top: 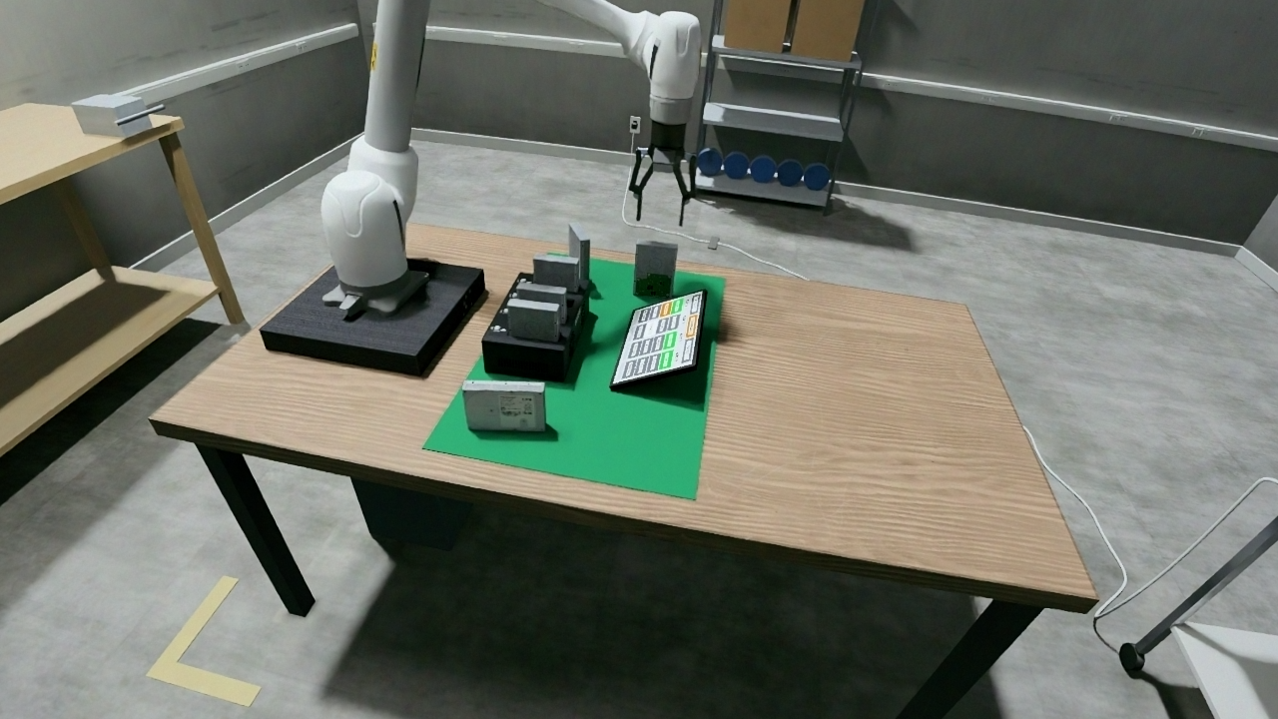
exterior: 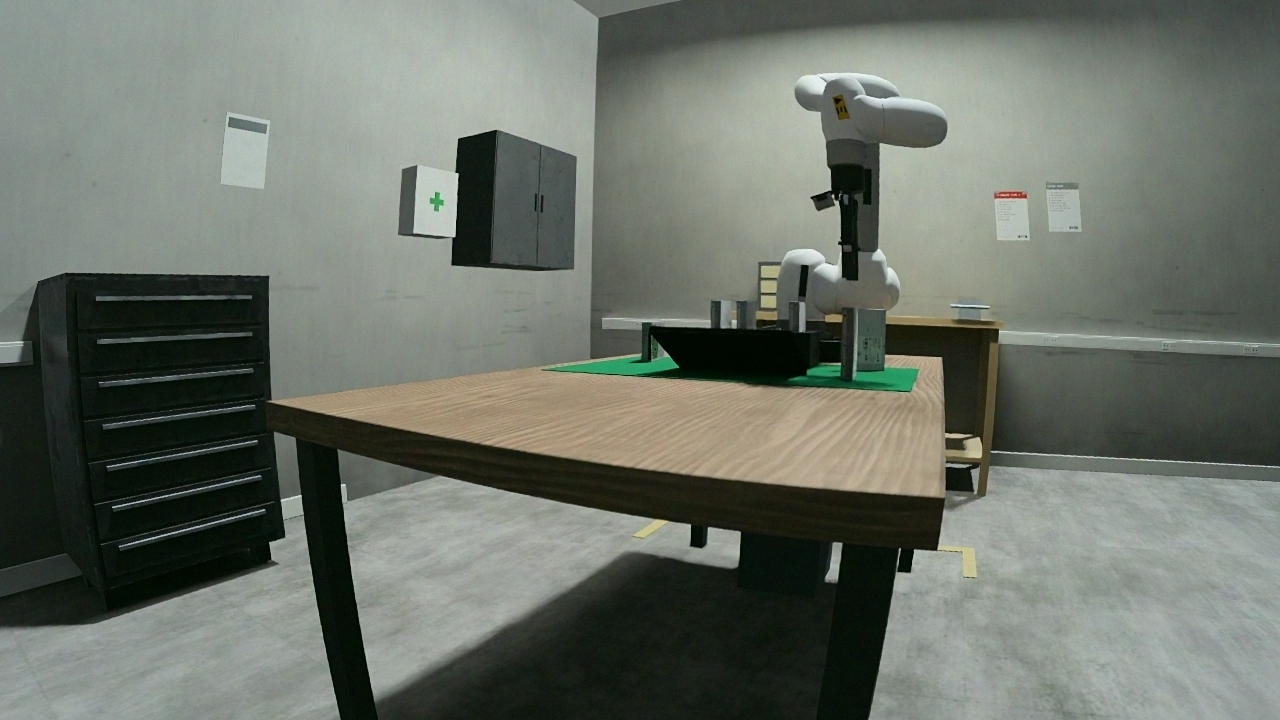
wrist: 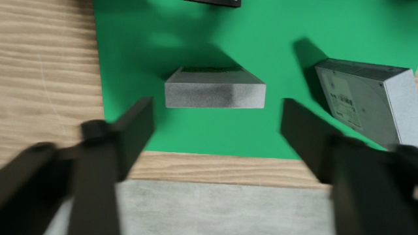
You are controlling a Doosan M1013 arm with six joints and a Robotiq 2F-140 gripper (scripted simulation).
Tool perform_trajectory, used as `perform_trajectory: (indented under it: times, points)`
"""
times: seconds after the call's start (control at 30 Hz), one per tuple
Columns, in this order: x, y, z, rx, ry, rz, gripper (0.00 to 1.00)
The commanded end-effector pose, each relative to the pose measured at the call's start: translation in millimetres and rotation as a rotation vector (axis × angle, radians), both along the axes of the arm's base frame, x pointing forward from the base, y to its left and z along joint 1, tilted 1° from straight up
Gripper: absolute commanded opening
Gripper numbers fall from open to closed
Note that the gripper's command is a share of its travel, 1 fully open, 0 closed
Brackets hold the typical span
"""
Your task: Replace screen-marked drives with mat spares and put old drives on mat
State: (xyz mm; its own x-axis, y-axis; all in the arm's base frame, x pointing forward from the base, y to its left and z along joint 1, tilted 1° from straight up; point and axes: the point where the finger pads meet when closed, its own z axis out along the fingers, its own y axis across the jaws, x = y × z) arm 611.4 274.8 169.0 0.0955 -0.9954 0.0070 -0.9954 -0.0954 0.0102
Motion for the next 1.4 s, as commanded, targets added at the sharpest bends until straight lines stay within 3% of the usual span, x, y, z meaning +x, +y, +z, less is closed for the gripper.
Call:
perform_trajectory:
  times: [0.0, 1.0, 1.2, 1.37]
  points:
    - [0, 0, 1, 0.001, -0.001, 0.000, 0.10]
    - [-1, 0, 1, 0.001, -0.001, -0.007, 0.10]
    - [-26, 4, 3, 0.000, -0.002, -0.138, 0.10]
    - [-101, 9, 7, -0.003, -0.004, -0.479, 0.10]
